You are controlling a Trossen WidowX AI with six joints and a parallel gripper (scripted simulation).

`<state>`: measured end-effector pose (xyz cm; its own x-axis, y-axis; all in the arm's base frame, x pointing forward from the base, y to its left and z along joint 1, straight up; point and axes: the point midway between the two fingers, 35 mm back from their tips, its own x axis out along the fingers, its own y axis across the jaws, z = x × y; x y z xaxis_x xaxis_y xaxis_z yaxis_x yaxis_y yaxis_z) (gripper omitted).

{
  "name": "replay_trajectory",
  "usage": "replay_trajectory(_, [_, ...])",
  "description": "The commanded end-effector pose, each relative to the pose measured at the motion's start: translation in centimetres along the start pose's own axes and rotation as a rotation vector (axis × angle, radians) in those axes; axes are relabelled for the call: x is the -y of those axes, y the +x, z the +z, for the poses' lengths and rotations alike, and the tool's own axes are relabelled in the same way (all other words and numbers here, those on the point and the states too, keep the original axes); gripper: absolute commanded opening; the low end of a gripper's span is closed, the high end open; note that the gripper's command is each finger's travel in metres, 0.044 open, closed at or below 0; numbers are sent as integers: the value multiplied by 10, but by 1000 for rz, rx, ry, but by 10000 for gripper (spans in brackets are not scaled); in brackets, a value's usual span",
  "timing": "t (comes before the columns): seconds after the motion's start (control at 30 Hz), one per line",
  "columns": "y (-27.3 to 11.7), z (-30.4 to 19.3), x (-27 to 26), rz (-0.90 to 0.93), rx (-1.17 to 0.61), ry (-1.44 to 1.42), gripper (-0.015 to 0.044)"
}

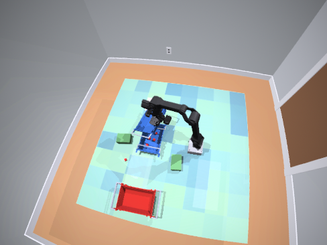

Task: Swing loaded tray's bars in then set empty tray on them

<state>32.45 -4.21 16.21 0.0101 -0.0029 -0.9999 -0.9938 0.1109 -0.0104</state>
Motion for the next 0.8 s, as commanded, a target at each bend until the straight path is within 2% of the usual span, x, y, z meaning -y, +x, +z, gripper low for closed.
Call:
replay_trajectory(0.0, [-4, 16, 1, -19, 5, -39, 0])
replay_trajectory(0.6, [-4, 85, -9, -19, 10, -235, 0])
replay_trajectory(0.77, [-4, 87, -10, -19, 10, -243, 0])
